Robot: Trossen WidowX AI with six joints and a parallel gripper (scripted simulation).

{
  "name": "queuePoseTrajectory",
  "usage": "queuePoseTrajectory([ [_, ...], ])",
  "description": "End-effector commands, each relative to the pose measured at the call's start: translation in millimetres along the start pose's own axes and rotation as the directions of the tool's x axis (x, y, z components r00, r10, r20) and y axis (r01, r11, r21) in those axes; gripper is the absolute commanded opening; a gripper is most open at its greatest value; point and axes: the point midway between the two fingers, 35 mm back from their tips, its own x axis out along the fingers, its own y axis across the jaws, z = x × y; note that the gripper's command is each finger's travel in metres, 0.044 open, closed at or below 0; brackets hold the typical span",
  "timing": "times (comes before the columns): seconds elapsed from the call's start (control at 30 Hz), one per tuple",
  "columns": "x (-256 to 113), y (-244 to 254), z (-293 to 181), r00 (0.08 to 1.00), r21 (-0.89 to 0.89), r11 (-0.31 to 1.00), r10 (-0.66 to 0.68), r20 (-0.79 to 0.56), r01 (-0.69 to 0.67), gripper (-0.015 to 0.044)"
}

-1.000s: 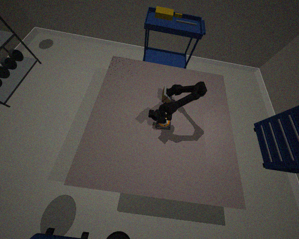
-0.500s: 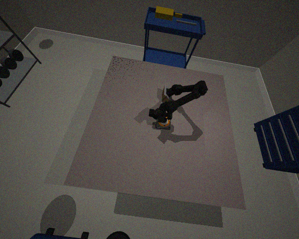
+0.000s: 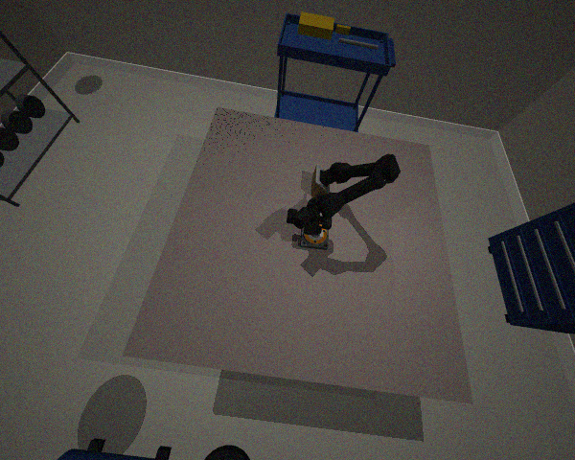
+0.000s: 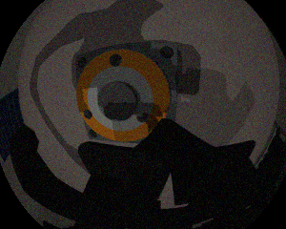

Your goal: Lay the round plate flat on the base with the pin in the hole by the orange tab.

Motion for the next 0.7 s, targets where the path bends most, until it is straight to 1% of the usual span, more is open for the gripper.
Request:
queuePoseTrajectory([
  [0.0,4.0,1.9,-8.4,1.000,0.010,1.000,0.008,-0.021,-0.008,0.0000],
  [0.67,3.9,4.7,-12.6,1.000,0.010,1.000,0.008,-0.021,-0.008,0.0000],
])
